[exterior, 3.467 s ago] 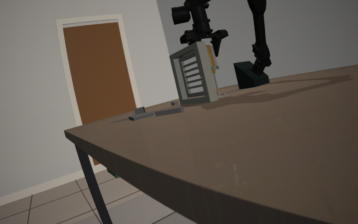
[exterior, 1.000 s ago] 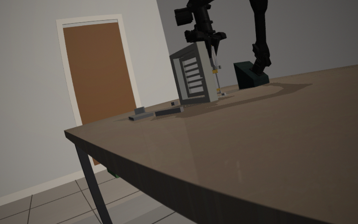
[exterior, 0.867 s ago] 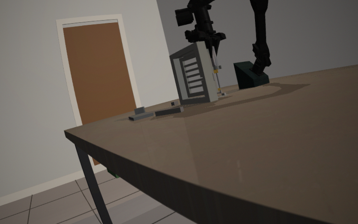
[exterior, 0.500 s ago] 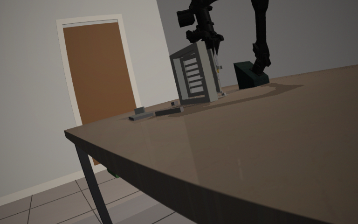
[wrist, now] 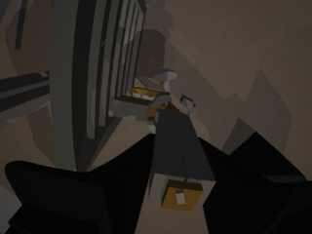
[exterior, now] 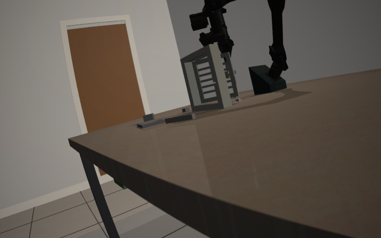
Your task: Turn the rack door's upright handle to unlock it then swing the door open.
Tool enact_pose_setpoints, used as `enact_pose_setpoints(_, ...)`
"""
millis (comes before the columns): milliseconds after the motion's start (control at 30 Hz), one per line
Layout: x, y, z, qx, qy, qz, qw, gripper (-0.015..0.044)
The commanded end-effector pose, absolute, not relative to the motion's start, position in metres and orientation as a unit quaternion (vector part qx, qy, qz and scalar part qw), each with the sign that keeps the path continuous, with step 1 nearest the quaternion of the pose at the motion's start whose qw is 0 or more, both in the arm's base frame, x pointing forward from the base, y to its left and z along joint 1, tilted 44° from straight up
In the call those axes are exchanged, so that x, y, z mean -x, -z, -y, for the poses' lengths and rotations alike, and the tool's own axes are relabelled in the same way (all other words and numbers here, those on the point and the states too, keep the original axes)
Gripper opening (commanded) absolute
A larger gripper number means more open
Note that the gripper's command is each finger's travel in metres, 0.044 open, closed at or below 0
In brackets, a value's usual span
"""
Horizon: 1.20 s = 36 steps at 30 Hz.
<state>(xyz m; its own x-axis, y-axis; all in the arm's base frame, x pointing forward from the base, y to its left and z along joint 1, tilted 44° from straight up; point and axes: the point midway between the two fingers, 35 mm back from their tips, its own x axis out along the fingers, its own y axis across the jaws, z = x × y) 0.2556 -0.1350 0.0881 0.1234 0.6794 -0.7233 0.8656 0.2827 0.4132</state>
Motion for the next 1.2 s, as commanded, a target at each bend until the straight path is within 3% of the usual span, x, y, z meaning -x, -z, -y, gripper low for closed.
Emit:
enact_pose_setpoints(0,-0.253,-0.084,0.137,-0.57,0.071,-0.656,0.49,0.0026)
enact_pose_setpoints(1167,-0.22,-0.039,0.18,-0.415,-0.109,-0.651,0.626,0.0026)
